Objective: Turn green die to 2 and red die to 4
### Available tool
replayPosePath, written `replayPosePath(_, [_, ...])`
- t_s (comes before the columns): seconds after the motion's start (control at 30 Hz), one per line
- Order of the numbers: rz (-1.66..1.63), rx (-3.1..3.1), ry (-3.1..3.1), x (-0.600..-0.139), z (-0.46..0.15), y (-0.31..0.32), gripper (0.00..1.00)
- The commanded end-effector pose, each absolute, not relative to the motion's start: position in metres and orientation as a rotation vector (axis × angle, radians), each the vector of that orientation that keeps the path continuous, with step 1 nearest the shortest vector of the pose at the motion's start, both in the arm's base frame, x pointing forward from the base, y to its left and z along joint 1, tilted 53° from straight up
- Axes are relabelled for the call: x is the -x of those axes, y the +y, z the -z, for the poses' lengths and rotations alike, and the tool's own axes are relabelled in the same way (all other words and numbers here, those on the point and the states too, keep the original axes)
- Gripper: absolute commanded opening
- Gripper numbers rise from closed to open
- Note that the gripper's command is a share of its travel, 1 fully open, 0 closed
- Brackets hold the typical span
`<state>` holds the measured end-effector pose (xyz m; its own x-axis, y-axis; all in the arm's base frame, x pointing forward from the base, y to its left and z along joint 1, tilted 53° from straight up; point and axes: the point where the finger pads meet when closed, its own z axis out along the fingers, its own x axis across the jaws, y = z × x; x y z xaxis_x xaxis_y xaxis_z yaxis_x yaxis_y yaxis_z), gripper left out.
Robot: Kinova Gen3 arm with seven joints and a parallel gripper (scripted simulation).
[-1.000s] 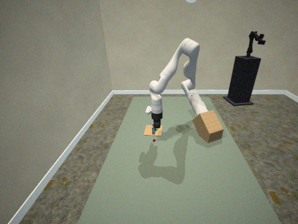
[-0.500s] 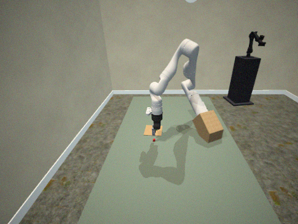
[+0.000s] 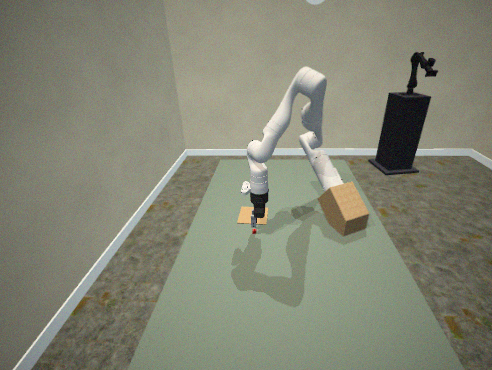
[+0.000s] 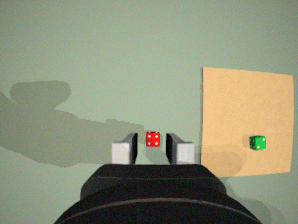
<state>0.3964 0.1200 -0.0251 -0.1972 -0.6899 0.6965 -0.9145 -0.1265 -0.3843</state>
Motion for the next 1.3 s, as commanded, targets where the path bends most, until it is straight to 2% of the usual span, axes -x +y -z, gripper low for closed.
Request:
replayPosePath(0.0, [-1.229, -1.791, -1.879, -0.397, 0.026, 0.116, 0.64])
replayPosePath(1.27, [-1.229, -1.791, -1.879, -0.404, 0.037, 0.103, 0.64])
